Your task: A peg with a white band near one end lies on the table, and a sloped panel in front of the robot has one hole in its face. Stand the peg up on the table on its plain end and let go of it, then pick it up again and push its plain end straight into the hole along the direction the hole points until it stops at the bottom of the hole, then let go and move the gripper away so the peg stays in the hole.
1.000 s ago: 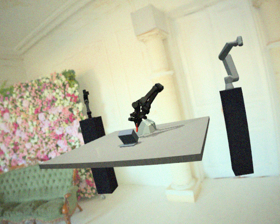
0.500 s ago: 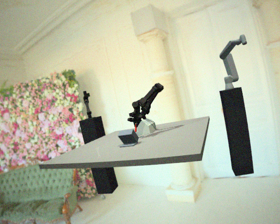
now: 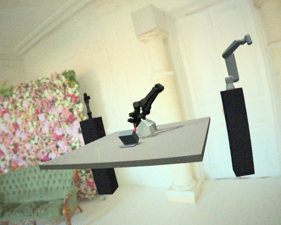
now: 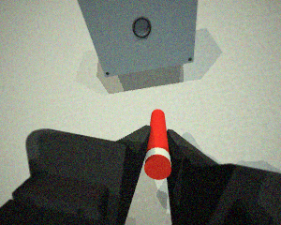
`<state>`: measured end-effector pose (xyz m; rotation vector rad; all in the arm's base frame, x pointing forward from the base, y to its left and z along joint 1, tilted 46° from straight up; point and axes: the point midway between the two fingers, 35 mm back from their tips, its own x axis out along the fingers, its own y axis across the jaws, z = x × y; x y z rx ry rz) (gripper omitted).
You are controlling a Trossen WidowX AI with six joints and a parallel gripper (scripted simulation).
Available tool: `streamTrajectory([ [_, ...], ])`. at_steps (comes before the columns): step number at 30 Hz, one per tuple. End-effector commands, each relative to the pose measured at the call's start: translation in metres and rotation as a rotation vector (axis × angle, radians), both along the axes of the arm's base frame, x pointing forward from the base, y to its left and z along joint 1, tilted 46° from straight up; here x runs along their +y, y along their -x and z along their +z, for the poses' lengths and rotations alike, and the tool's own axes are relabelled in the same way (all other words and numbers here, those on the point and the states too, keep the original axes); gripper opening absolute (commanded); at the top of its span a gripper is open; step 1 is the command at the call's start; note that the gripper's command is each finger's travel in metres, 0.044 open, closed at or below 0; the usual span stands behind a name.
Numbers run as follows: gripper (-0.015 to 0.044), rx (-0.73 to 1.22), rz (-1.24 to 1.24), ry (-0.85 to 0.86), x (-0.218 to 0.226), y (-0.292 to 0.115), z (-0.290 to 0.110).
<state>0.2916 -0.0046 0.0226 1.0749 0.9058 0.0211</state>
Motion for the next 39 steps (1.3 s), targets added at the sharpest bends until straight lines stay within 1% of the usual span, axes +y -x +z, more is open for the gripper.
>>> streamTrajectory([
  [1,0.0,-0.004,-0.027,-0.004,-0.002,0.0,-0.002],
  [39,0.0,-0.124,-0.218,-0.07,-0.018,-0.01,0.007],
])
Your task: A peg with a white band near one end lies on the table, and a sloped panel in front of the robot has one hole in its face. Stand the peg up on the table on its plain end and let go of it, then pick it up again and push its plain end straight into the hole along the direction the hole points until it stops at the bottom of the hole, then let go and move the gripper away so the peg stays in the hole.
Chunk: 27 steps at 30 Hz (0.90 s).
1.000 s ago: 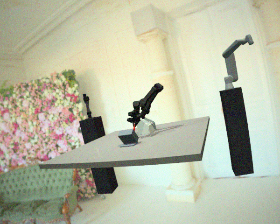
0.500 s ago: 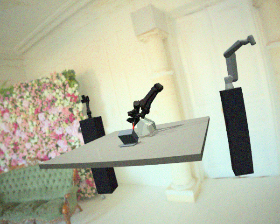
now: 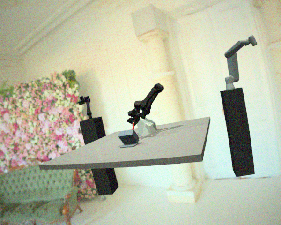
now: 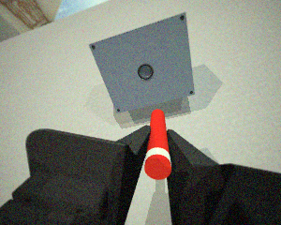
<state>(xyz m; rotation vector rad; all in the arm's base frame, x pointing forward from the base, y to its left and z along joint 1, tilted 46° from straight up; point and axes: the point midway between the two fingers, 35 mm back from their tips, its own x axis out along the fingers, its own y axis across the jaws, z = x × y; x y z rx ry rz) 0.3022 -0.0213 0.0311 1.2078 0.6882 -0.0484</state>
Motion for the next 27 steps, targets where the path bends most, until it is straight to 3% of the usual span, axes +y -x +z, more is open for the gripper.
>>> streamTrajectory([
  [1,0.0,-0.001,-0.018,-0.006,-0.002,0.0,-0.001],
  [27,0.0,-0.043,-0.073,-0.028,-0.003,-0.023,-0.002],
])
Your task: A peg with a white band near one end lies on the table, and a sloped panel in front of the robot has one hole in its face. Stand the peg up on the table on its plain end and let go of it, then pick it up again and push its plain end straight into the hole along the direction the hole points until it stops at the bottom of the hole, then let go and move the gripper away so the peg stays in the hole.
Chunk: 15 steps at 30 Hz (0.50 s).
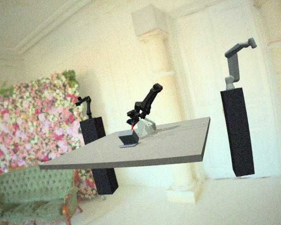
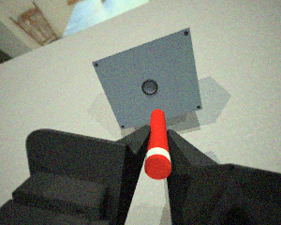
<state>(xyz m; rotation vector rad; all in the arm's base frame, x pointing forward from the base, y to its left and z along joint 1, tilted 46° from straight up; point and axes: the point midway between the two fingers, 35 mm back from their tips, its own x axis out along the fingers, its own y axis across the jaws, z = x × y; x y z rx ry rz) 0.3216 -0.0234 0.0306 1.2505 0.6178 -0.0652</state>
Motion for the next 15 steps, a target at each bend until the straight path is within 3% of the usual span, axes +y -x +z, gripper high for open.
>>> streamTrajectory([
  [1,0.0,-0.004,-0.015,-0.005,-0.001,-0.005,-0.001],
  [15,0.0,-0.03,-0.044,-0.022,-0.001,-0.016,-0.002],
])
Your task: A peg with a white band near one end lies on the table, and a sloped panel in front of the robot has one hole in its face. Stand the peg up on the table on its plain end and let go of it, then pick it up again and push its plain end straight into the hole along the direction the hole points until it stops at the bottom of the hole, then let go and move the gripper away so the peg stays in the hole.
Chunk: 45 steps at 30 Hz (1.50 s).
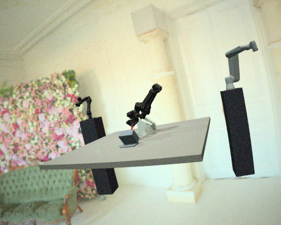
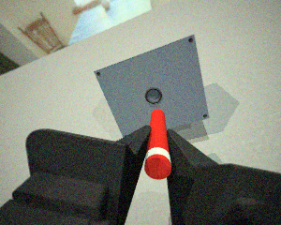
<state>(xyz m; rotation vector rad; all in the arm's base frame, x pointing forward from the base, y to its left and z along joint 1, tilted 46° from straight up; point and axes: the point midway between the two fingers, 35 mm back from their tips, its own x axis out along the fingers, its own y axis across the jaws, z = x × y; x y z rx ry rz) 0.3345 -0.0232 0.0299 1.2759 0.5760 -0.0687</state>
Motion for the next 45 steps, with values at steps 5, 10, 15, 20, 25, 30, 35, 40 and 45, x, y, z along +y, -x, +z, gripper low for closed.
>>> streamTrajectory([
  [5,0.0,-0.011,-0.022,-0.011,-0.001,-0.007,-0.002],
  [10,0.0,-0.021,-0.032,-0.018,0.0,-0.011,-0.002],
  [15,0.0,-0.027,-0.036,-0.021,0.0,-0.012,-0.003],
  [20,0.0,-0.037,-0.04,-0.018,0.001,-0.015,-0.004],
  [25,0.0,-0.048,-0.043,-0.016,0.002,-0.017,-0.005],
  [30,0.0,-0.053,-0.045,-0.015,0.003,-0.02,-0.005],
  [35,0.0,-0.056,-0.045,-0.013,0.005,-0.025,-0.007],
  [40,0.0,-0.058,-0.045,-0.013,0.007,-0.031,-0.01],
  [45,0.0,-0.058,-0.045,-0.013,0.008,-0.037,-0.013],
])
